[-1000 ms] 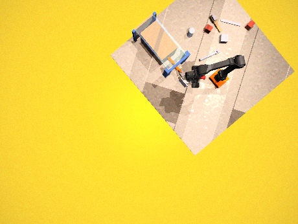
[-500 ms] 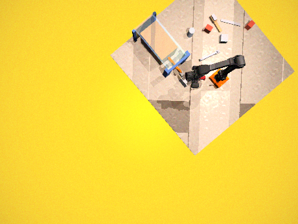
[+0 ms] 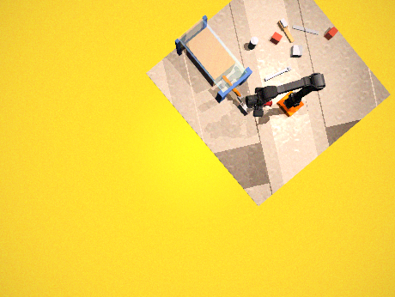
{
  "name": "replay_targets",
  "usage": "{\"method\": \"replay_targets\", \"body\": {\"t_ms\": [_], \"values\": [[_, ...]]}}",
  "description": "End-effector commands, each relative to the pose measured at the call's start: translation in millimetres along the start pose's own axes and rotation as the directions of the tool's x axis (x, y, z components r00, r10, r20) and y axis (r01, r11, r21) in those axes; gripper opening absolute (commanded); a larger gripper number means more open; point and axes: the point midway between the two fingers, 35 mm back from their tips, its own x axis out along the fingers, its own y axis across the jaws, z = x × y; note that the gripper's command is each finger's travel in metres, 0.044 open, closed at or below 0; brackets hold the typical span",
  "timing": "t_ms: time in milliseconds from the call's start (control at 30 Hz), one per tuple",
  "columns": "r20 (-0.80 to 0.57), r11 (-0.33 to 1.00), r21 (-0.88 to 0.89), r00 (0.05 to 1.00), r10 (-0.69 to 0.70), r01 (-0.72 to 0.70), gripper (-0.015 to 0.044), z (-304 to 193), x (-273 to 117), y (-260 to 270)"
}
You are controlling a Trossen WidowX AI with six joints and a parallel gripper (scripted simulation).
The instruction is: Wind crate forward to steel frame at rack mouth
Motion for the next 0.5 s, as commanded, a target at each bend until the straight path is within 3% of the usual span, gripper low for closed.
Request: {"method": "replay_targets", "body": {"t_ms": [0, 467], "values": [[-0.006, 1.0, 0.011, 1.0, 0.005, -0.005, 0.0, 0.1, 4.0, 1.4], [-0.006, 1.0, -0.01, 1.0, 0.003, -0.003, 0.0, 0.2, 4.0, 0.3]]}}
